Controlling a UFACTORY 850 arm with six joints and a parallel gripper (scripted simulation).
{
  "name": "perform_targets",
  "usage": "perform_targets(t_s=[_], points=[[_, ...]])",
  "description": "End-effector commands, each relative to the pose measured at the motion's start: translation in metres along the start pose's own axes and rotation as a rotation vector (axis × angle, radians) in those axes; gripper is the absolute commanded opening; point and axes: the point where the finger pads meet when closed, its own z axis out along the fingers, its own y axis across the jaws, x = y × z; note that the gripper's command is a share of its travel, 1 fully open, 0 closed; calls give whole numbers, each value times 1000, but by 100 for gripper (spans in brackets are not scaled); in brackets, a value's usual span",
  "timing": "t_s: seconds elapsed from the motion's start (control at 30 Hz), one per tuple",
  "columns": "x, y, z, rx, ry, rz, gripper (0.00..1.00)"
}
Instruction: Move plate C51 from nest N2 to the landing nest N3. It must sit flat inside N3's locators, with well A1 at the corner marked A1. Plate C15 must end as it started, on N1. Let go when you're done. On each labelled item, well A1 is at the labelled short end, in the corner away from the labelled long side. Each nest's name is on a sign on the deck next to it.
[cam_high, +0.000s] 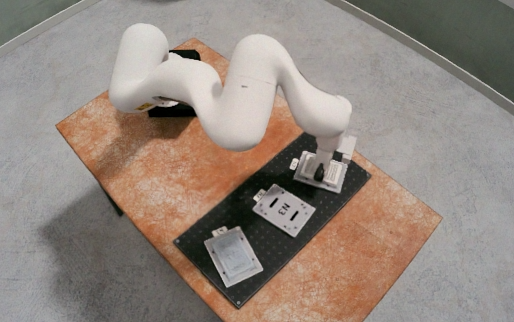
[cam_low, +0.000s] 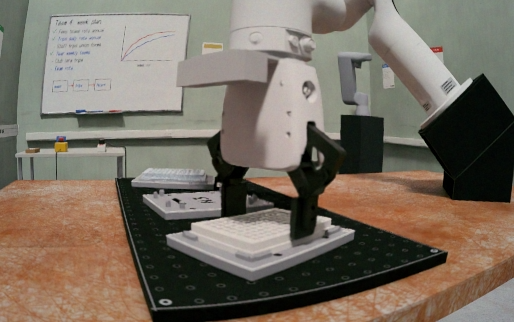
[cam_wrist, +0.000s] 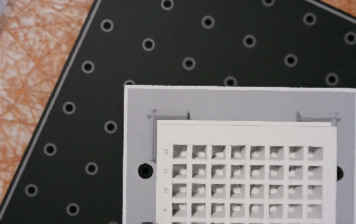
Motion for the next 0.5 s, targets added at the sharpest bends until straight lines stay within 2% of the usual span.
perform_targets(t_s=[0.0, 0.27, 0.3, 0.47], points=[[1, 0, 0, 0, 1, 0, 100], [1, 0, 0, 0, 1, 0, 100], [1, 0, -1, 0, 1, 0, 0], [1, 0, -1, 0, 1, 0, 0]])
